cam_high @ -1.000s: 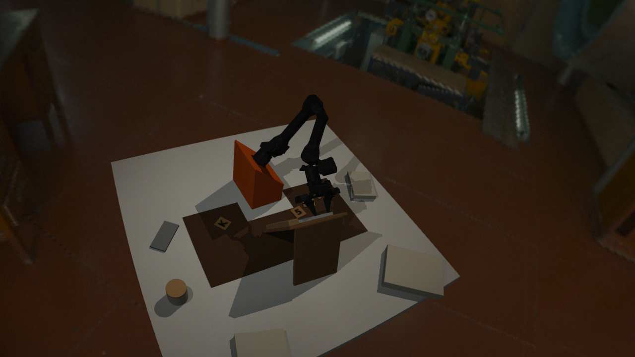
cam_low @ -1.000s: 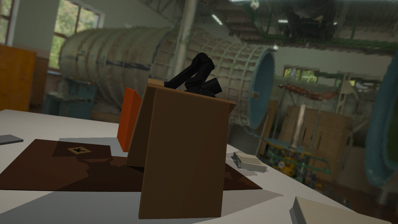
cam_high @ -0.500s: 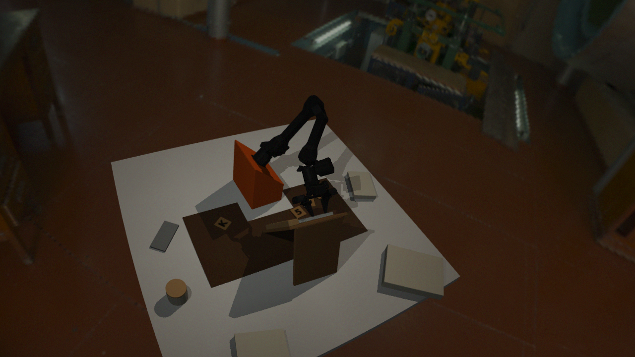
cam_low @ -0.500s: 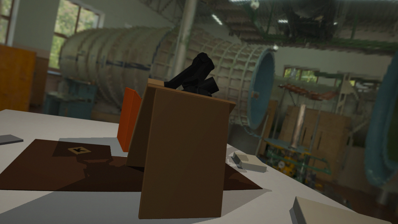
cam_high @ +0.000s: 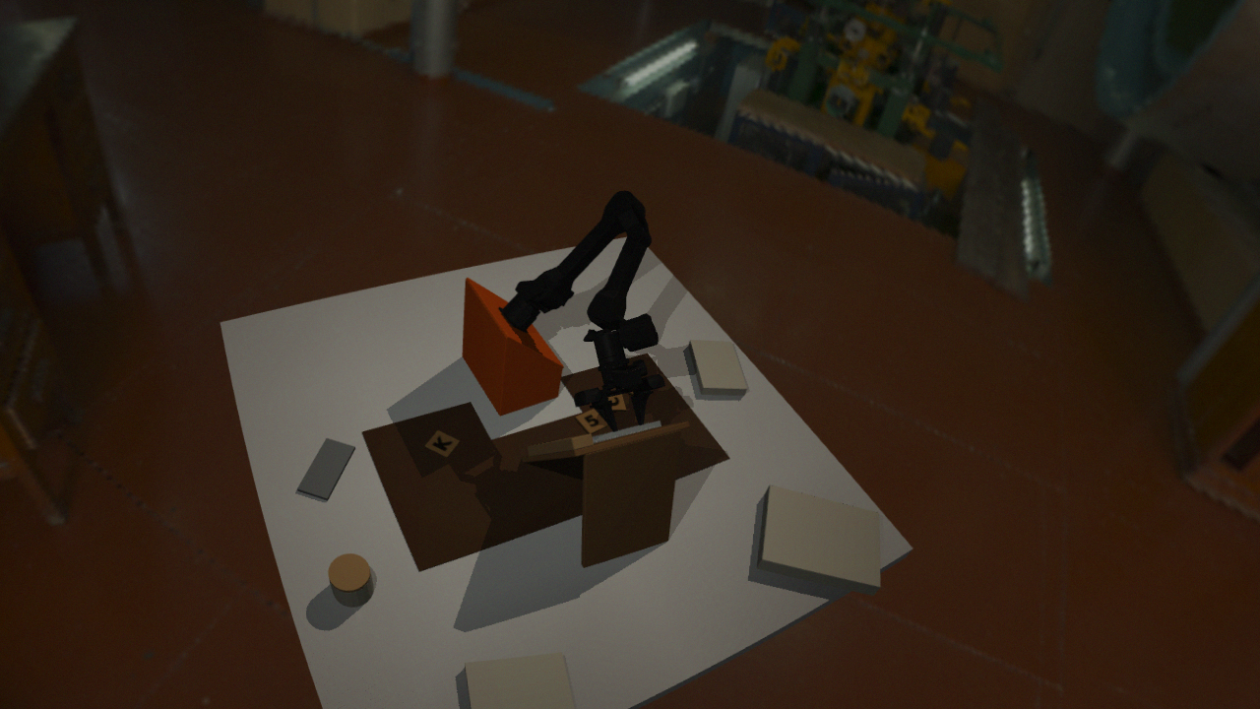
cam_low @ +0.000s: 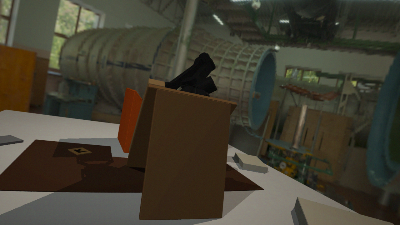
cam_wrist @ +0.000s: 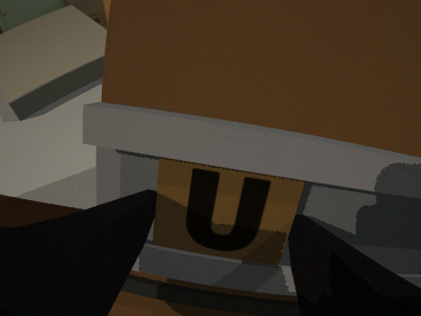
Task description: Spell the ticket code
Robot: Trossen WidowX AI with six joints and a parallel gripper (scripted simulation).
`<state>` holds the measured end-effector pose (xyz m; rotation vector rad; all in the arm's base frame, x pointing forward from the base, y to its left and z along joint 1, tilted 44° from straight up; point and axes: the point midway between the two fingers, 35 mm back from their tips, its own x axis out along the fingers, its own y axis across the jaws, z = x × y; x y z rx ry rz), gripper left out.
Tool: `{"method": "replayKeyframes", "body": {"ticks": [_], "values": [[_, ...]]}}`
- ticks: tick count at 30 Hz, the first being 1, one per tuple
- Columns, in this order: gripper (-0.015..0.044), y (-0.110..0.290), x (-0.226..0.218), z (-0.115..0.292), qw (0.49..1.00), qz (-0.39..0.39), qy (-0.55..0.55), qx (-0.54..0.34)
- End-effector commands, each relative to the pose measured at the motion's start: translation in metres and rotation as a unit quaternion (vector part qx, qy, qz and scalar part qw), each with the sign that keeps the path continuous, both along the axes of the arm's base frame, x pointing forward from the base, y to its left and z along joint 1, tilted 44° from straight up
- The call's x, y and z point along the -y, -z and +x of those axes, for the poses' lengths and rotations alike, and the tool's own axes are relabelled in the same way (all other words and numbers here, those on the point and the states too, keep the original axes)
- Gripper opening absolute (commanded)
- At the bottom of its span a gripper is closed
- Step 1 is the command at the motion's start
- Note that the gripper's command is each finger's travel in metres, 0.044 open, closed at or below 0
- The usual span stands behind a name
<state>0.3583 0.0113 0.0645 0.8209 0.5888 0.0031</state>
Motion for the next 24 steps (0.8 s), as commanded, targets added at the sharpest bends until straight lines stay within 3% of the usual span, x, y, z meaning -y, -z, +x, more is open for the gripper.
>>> {"method": "replayKeyframes", "body": {"ticks": [1,24], "values": [[0.0000,0.004,0.001,-0.002,1.000,0.000,-0.004,-0.003],[0.0000,0.015,0.013,-0.005,1.000,-0.001,-0.004,-0.003]]}}
